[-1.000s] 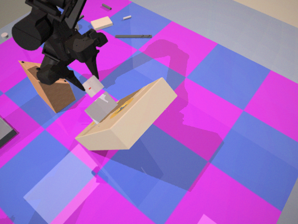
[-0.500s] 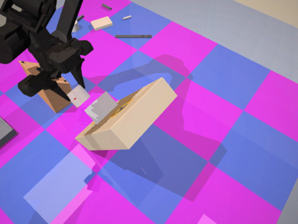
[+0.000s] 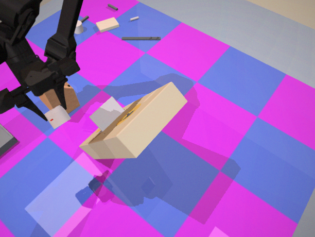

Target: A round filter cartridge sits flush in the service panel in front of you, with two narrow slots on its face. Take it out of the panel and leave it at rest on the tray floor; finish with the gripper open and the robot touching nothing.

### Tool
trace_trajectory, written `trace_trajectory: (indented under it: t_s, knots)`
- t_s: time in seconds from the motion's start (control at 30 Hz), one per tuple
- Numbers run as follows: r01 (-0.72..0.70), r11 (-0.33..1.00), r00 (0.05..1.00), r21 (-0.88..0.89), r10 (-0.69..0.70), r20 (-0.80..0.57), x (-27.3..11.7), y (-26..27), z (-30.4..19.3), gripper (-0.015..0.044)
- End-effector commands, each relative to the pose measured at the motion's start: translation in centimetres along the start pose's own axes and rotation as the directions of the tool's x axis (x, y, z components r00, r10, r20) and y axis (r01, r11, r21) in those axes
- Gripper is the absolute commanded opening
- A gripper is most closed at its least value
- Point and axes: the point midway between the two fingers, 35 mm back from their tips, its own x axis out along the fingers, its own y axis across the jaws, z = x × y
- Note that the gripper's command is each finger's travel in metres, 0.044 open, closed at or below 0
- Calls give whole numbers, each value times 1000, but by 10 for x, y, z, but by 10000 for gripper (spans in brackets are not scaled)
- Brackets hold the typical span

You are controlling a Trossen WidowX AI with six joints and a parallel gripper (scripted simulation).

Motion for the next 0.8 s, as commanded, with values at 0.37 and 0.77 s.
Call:
trace_trajectory:
  t_s: [0.37,0.77]
  knots:
    - [299,788,950,538,-298,-92,-22,-108,-52,0]
    - [376,601,905,705,-402,-140,-34,-145,-77,0]
